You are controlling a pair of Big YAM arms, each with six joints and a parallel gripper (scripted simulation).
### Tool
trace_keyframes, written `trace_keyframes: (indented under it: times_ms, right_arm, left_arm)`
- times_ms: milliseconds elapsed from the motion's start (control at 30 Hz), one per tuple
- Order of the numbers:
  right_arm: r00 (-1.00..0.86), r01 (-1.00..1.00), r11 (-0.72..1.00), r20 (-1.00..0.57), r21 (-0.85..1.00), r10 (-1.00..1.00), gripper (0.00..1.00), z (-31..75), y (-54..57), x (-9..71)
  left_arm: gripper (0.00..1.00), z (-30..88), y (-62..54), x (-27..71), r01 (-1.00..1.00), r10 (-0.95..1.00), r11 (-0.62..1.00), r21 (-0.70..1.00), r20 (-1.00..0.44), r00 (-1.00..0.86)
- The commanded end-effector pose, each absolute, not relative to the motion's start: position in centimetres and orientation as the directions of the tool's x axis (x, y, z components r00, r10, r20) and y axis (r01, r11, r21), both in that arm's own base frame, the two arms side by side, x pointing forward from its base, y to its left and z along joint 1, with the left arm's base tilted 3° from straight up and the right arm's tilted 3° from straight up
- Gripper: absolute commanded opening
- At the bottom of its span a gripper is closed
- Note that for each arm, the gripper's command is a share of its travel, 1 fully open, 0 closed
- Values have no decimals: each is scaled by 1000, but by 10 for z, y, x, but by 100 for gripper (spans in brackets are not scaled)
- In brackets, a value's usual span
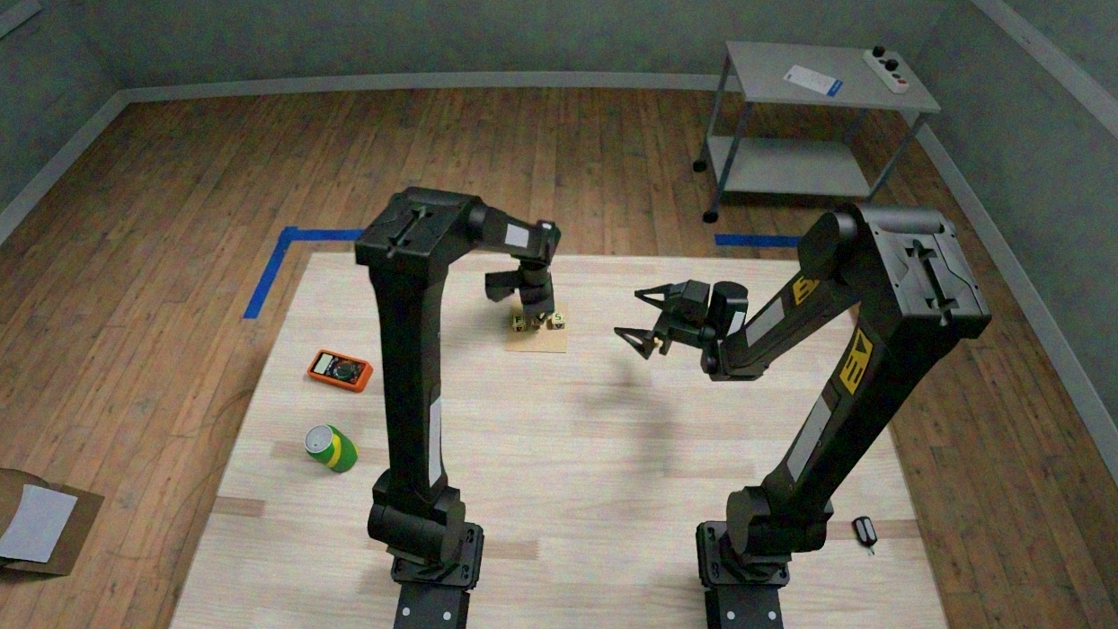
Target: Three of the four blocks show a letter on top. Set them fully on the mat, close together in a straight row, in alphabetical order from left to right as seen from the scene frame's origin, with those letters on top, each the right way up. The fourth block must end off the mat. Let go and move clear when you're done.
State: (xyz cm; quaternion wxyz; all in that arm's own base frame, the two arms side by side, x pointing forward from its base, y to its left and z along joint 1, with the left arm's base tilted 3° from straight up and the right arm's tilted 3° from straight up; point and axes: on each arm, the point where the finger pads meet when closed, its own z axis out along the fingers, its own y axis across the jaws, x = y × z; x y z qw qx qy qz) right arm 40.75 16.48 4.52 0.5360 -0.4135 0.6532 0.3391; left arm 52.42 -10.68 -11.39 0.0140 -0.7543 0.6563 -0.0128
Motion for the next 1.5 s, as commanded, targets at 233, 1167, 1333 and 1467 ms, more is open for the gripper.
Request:
trace_keyframes:
  times_ms: [233, 1167, 1333, 1467]
  right_arm:
    - [-45, -905, 424, -983, -35, -176, 100, 54, 166, 413]
    - [-56, -899, 437, -982, -28, -178, 100, 53, 161, 422]
    - [-56, -899, 437, -982, -28, -178, 100, 53, 161, 422]
    - [-56, -899, 437, -982, -28, -178, 100, 53, 161, 422]
  left_arm:
    - [25, -127, -108, 546, -987, -989, -146, -61, 4, 146]
    - [100, -39, -118, 523, -968, -971, 215, -127, -138, -198]
    - [100, -38, -117, 522, -916, -909, 376, -137, -244, -337]
    - [100, -38, -116, 522, -849, -826, 513, -130, -344, -447]
